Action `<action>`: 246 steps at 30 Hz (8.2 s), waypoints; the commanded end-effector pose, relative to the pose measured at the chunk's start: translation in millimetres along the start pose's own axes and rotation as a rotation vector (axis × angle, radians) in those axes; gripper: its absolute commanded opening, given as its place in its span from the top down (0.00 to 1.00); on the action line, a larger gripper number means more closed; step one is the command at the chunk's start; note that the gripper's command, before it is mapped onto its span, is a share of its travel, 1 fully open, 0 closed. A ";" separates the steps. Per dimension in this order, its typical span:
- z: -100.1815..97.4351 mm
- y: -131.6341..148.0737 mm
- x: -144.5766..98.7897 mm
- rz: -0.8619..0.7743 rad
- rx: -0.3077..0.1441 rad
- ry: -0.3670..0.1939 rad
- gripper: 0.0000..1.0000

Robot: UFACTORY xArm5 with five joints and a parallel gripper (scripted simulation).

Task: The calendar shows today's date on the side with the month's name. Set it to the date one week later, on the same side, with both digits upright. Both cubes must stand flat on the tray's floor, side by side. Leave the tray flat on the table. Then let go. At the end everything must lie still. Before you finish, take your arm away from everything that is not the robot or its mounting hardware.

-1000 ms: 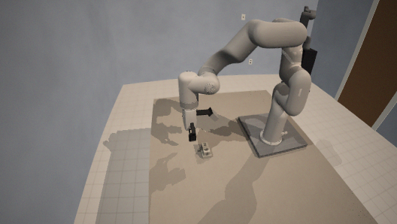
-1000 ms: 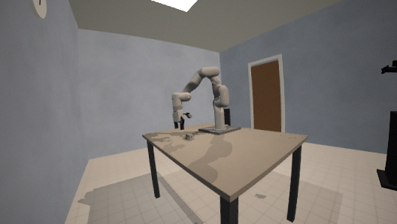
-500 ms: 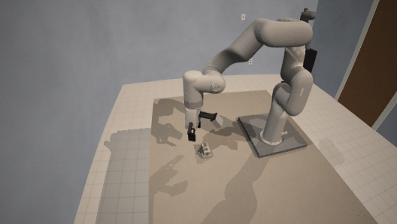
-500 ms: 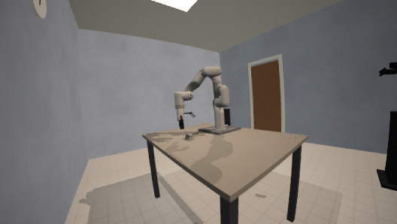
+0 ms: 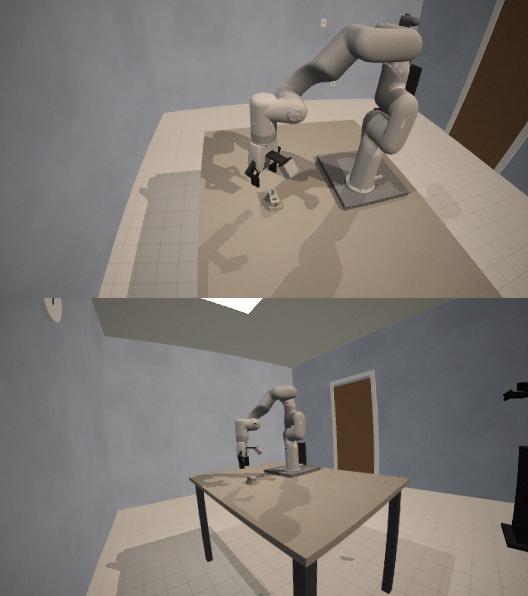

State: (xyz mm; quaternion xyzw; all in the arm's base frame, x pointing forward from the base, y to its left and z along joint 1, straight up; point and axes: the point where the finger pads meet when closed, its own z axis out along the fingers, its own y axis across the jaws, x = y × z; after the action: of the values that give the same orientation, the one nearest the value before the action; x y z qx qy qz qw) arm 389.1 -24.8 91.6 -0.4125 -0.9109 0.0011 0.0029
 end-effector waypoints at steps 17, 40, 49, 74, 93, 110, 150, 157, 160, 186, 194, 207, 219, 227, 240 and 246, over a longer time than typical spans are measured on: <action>-6.6 -10.0 24.2 0.626 -0.005 -0.003 0.00; -7.0 -11.4 27.1 0.699 -0.005 -0.002 0.53; -7.0 -11.4 27.1 0.699 -0.005 -0.002 0.53; -4.6 -11.4 27.2 0.699 -0.005 -0.002 0.53; 15.6 -11.3 27.6 0.700 -0.005 -0.002 0.53; 37.0 -11.0 27.9 0.700 -0.005 -0.002 0.53; 44.2 -10.9 28.0 0.700 -0.005 -0.002 0.53; 44.2 -10.9 28.0 0.700 -0.005 -0.002 0.53; 44.2 -10.9 28.0 0.700 -0.005 -0.002 0.53; 44.2 -10.9 28.0 0.700 -0.005 -0.002 0.53; 44.2 -10.9 28.0 0.700 -0.005 -0.002 0.53; 44.2 -10.9 28.0 0.700 -0.005 -0.002 0.53; 44.2 -10.9 28.0 0.700 -0.005 -0.002 0.53; 44.2 -10.9 28.0 0.700 -0.005 -0.002 0.53; 44.2 -10.9 28.0 0.700 -0.005 -0.002 0.53; 44.2 -10.9 28.0 0.700 -0.005 -0.002 0.53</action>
State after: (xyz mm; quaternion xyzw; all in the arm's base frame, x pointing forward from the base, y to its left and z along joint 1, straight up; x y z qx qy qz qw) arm 360.9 -10.9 46.6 -0.6998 -0.7143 0.0014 0.0015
